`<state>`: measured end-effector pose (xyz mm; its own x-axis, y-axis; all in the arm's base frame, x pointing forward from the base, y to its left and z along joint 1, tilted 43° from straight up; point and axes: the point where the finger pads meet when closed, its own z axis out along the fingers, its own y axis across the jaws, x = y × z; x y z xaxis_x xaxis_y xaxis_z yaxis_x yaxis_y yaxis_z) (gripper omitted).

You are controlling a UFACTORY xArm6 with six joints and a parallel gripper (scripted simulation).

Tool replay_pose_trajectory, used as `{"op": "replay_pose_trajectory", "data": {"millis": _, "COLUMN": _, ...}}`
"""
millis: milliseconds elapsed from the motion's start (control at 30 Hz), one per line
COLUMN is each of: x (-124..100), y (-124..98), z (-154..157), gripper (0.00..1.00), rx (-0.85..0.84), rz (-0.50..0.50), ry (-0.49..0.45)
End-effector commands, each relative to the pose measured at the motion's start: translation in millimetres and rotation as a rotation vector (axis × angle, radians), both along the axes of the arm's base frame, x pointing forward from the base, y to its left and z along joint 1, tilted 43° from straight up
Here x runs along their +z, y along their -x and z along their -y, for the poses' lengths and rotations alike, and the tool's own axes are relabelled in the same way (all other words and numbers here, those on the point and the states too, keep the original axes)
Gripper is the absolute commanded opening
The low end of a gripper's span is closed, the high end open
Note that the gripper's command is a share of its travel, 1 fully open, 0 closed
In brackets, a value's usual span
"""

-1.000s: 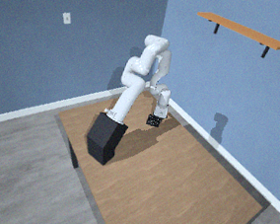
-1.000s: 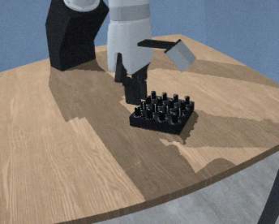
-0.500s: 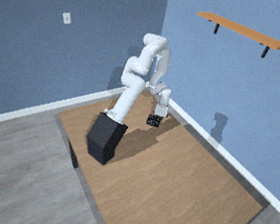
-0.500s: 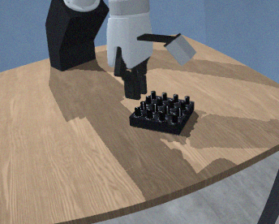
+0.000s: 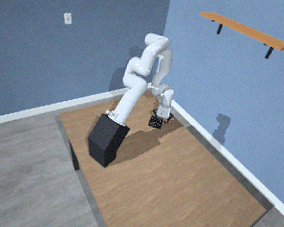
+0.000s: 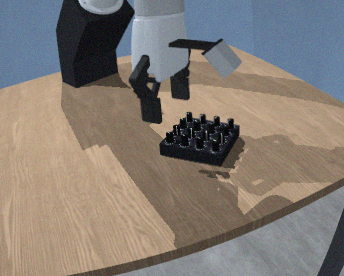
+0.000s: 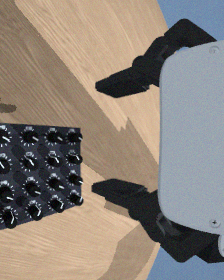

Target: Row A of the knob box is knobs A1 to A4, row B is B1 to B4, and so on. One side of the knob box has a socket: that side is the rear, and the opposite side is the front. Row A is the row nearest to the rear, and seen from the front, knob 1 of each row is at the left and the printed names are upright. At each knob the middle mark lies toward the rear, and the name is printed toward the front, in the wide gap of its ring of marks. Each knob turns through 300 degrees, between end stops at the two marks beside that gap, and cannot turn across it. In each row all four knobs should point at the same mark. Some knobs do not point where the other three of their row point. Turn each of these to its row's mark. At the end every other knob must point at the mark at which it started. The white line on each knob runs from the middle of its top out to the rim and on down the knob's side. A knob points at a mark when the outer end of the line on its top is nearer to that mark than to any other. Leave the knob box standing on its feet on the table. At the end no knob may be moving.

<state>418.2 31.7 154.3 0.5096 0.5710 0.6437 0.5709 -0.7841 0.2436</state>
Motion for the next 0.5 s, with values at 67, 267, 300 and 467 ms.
{"op": "replay_pose_trajectory", "data": {"millis": 67, "x": 8, "y": 6, "z": 3, "gripper": 1.0, "rx": 0.0, "rz": 0.0, "ry": 0.0}}
{"op": "replay_pose_trajectory", "data": {"millis": 267, "x": 19, "y": 16, "z": 6, "gripper": 1.0, "rx": 0.0, "rz": 0.001, "ry": 0.0}}
{"op": "replay_pose_trajectory", "data": {"millis": 300, "x": 22, "y": 18, "z": 7, "gripper": 1.0, "rx": 0.0, "rz": 0.001, "ry": 0.0}}
{"op": "replay_pose_trajectory", "data": {"millis": 467, "x": 28, "y": 24, "z": 9, "gripper": 1.0, "rx": 0.0, "rz": 0.001, "ry": 0.0}}
